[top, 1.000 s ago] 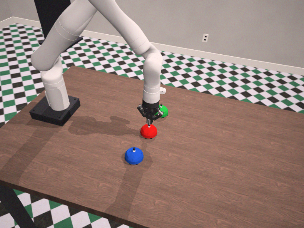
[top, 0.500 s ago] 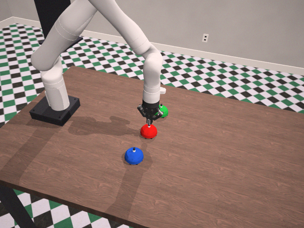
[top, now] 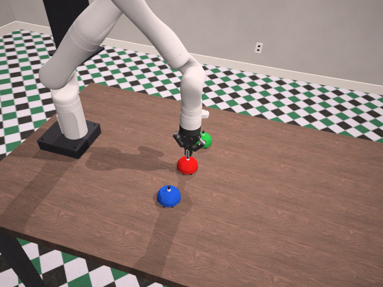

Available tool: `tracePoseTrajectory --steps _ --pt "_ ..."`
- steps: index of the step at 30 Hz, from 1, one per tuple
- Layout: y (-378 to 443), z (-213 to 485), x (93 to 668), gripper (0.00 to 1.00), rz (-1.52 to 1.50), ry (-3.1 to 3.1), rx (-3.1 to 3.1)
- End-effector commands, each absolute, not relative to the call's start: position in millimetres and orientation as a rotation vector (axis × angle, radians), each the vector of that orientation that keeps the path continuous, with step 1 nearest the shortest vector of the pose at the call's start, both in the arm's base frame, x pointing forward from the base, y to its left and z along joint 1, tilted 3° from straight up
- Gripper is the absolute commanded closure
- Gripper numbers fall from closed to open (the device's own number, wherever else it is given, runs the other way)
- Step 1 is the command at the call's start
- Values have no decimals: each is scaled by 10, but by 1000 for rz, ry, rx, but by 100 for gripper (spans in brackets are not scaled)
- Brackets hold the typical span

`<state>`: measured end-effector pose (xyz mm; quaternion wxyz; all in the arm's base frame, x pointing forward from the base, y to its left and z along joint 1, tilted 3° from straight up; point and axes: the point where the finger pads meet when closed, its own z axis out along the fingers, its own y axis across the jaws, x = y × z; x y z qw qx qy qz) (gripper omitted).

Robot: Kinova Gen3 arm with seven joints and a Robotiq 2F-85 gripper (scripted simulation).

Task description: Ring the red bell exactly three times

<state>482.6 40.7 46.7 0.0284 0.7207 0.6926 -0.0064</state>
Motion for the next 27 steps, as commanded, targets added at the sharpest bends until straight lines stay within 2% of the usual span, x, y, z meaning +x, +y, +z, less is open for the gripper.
tracePoseTrajectory --steps 1,27 --pt "406 462 4825 100 -20 2137 2224" --pt "404 426 4826 100 -20 2137 2224"
